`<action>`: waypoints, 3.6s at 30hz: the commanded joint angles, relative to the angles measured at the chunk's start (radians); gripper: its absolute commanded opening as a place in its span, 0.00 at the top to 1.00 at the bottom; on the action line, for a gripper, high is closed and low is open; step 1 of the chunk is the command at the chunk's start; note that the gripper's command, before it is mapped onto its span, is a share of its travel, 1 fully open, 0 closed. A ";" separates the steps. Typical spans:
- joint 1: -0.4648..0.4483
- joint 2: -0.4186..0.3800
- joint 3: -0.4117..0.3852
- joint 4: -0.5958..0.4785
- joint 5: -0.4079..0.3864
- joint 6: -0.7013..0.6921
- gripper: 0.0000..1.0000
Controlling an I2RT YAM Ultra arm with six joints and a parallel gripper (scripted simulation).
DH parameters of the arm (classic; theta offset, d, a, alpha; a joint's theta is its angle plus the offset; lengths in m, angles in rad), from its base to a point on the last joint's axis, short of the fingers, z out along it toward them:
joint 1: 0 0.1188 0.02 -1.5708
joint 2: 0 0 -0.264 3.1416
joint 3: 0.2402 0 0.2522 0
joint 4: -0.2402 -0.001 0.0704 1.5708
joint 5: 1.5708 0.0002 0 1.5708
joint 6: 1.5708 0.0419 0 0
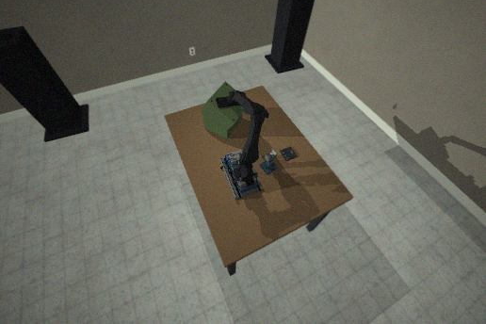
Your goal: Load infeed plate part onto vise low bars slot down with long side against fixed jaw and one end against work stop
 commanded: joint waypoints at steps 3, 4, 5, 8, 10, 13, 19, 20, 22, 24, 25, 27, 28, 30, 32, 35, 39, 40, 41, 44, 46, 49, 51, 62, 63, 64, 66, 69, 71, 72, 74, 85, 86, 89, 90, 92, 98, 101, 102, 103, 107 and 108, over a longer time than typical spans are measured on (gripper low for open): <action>-0.018 -0.022 0.028 0.000 0.002 0.006 1.00; -0.018 -0.020 0.029 -0.003 0.002 0.006 1.00; -0.018 -0.019 0.030 -0.006 0.002 0.006 1.00; -0.018 -0.015 0.032 -0.012 0.002 0.006 1.00; -0.018 -0.013 0.033 -0.013 0.002 0.006 1.00; -0.018 -0.014 0.035 -0.015 0.002 0.006 1.00; -0.018 -0.006 0.040 -0.018 0.002 0.006 1.00; -0.018 -0.004 0.041 -0.019 0.002 0.006 1.00; -0.018 -0.002 0.042 -0.020 0.002 0.006 1.00; -0.018 0.001 0.043 -0.020 0.002 0.006 1.00; -0.018 0.001 0.043 -0.020 0.002 0.006 1.00; -0.018 0.002 0.043 -0.021 0.002 0.006 1.00; -0.018 0.003 0.044 -0.021 0.002 0.006 1.00; -0.018 0.004 0.044 -0.021 0.002 0.006 1.00; -0.018 0.001 0.045 -0.022 0.002 0.006 1.00; -0.018 0.002 0.045 -0.022 0.002 0.006 1.00; -0.018 0.002 0.045 -0.022 0.002 0.006 1.00; -0.018 0.002 0.045 -0.022 0.002 0.006 1.00; -0.018 0.002 0.045 -0.022 0.002 0.006 1.00; -0.018 0.002 0.045 -0.022 0.002 0.006 1.00; -0.018 0.002 0.045 -0.022 0.002 0.006 1.00; -0.018 0.002 0.045 -0.022 0.002 0.006 1.00; -0.018 0.002 0.045 -0.022 0.002 0.006 1.00; -0.018 0.002 0.045 -0.022 0.002 0.006 1.00; -0.018 0.002 0.045 -0.022 0.002 0.006 1.00; -0.018 0.002 0.045 -0.022 0.002 0.006 1.00; -0.018 0.002 0.045 -0.022 0.002 0.006 1.00; -0.018 0.002 0.045 -0.022 0.002 0.006 1.00; -0.018 0.002 0.045 -0.022 0.002 0.006 1.00; -0.018 0.002 0.045 -0.022 0.002 0.006 1.00; -0.018 0.002 0.045 -0.022 0.002 0.006 1.00; -0.018 0.004 0.048 -0.024 0.002 0.006 1.00; -0.018 -0.002 0.049 -0.025 0.002 0.005 1.00; -0.018 -0.004 0.052 -0.027 0.002 0.005 1.00; -0.018 -0.003 0.053 -0.027 0.002 0.005 1.00; -0.018 -0.003 0.055 -0.029 0.002 0.005 1.00; -0.018 0.001 0.059 -0.032 0.002 0.005 1.00; -0.018 0.001 0.062 -0.034 0.002 0.004 1.00; -0.018 -0.003 0.063 -0.035 0.002 0.004 1.00; -0.018 -0.002 0.064 -0.035 0.002 0.004 1.00; -0.018 0.000 0.067 -0.038 0.001 0.004 1.00; -0.018 -0.003 0.068 -0.038 0.002 0.004 1.00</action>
